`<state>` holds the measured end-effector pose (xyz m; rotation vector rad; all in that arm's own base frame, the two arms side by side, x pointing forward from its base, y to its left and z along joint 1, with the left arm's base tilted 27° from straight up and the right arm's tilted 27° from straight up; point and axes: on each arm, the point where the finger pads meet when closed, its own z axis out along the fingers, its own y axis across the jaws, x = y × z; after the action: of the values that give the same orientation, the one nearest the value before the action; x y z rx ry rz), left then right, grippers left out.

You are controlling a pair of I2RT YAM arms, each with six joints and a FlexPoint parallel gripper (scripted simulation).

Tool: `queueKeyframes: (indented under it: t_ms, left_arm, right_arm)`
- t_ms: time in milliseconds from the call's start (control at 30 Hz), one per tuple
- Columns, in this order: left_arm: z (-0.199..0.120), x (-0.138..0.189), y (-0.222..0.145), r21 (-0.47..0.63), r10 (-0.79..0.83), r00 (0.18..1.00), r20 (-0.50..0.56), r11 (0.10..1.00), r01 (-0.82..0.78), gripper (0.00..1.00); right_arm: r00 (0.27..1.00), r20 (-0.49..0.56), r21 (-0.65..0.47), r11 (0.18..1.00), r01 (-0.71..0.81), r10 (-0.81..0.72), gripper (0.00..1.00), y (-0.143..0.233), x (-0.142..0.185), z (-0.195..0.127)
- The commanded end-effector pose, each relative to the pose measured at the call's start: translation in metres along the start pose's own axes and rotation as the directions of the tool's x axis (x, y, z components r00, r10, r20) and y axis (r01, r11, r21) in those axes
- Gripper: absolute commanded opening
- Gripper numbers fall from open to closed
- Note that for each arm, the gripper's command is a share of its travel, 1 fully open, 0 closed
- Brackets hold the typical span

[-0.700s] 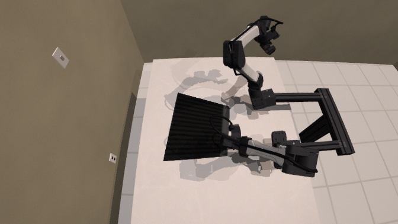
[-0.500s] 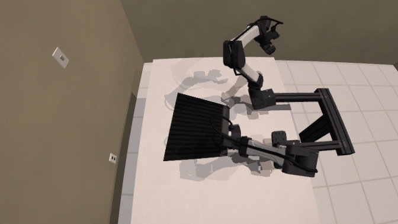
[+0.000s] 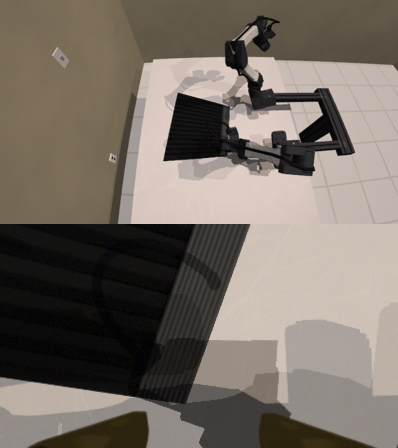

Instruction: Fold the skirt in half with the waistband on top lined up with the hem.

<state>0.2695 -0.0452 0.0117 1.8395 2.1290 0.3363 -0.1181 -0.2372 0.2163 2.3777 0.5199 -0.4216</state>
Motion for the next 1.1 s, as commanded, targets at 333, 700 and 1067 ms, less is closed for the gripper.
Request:
queueKeyframes:
  t_ms: [333,700,1067]
  left_arm:
    - [0.043,0.027,0.025,-0.180,-0.629,0.777,-0.028,0.768,0.615,0.48]
    - [0.041,0.025,0.031,-0.289,-0.910,0.413,0.023,0.390,0.874,0.48]
    - [0.038,0.027,0.032,-0.295,-0.931,0.361,0.047,0.333,0.896,0.48]
  right_arm:
    - [0.849,0.075,-0.342,0.786,0.514,-0.523,0.48,0.134,0.061,-0.005]
    - [0.677,0.191,-0.539,0.500,0.678,-0.711,0.48,0.196,0.134,-0.036]
    - [0.495,0.323,-0.691,0.157,0.706,-0.806,0.48,0.225,0.225,-0.077]
